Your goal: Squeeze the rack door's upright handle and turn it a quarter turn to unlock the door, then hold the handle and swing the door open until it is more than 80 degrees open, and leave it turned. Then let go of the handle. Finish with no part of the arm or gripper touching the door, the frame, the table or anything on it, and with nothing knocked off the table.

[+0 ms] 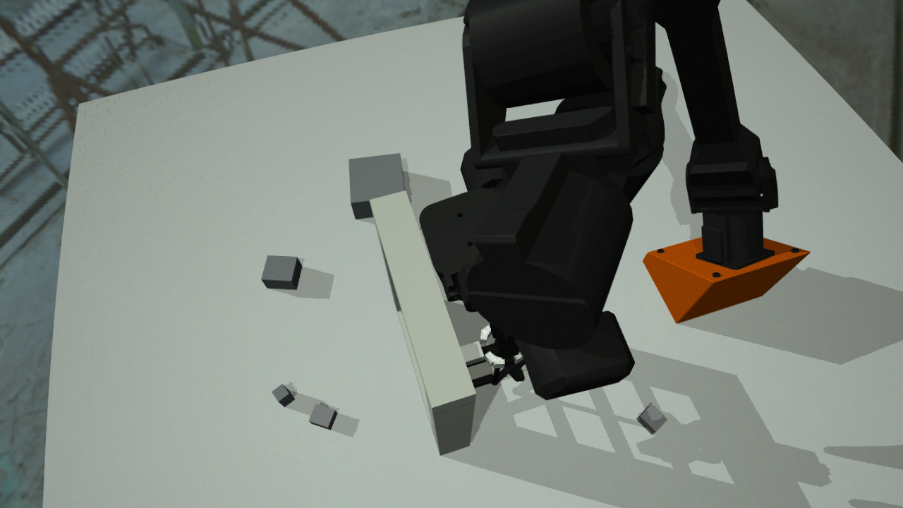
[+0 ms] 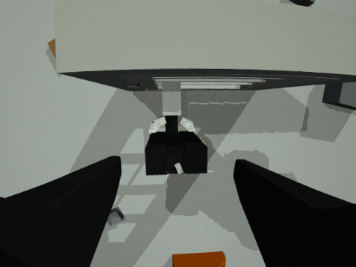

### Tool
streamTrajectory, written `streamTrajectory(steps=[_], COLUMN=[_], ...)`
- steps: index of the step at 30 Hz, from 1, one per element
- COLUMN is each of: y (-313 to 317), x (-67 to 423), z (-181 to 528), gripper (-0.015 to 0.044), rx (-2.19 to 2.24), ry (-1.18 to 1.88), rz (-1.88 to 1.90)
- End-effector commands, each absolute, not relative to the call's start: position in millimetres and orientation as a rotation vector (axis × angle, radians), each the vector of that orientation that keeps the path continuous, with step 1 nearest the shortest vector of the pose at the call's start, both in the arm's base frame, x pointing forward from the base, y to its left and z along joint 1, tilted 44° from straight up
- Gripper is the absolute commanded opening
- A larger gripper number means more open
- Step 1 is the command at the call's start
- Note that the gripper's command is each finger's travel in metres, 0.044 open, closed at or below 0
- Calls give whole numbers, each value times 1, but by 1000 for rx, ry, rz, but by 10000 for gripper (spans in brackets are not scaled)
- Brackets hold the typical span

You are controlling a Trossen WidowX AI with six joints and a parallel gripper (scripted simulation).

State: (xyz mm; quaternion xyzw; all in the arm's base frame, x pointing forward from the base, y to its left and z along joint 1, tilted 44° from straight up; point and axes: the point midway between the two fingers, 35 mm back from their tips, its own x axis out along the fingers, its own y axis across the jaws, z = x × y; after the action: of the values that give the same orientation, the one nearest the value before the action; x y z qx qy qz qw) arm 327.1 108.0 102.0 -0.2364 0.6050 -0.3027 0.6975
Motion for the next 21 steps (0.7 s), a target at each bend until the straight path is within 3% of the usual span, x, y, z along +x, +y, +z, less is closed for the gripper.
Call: streamTrajectory(steps=[1,21], y=[102,79], x=[327,327], z=[95,72], gripper=[288,288], rx=[-527,-511], ry=[1379,1475], rz=[-676,-675])
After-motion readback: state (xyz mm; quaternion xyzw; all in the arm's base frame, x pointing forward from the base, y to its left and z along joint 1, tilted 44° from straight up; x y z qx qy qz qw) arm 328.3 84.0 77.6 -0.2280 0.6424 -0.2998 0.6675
